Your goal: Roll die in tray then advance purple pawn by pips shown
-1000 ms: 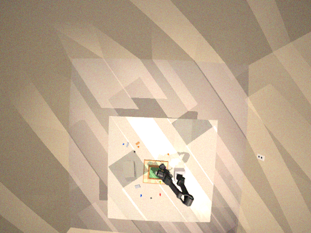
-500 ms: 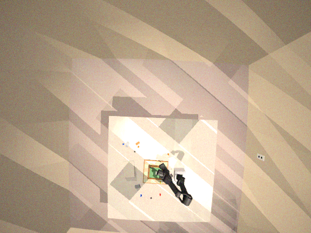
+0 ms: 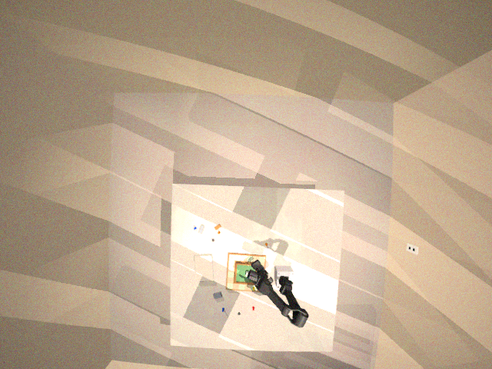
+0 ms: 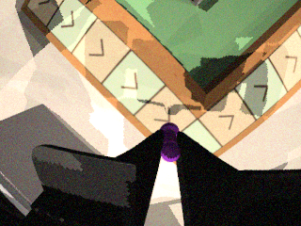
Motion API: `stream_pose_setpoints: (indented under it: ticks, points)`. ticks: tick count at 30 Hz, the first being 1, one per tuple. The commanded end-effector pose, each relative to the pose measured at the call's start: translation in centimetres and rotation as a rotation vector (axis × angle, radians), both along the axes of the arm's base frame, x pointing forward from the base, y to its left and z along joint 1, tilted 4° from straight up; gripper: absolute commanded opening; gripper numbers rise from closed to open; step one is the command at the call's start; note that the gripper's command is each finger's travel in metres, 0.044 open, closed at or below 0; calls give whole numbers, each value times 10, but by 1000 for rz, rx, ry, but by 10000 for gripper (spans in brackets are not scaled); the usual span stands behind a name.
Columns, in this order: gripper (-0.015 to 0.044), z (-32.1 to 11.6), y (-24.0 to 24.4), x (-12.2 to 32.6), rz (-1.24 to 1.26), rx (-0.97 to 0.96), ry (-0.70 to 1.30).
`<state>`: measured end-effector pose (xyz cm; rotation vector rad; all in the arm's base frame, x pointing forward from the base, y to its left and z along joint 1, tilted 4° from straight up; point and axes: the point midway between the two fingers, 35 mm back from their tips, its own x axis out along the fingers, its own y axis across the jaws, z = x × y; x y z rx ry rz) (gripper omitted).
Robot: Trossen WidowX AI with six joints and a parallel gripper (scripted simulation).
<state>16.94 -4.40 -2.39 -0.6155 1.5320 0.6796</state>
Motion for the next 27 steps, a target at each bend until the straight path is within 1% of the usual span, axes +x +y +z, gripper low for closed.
stream_pose_setpoints:
  ticks: [1,10,13,17,27]
  points:
    - [0,27,-4,7,2,-9,-15]
    - [0,88,-4,1,2,-9,-14]
    - [0,98,-3,-2,2,-9,-14]
    - [0,94,-5,-1,2,-9,-14]
    - [0,39,-34,5,2,-12,-15]
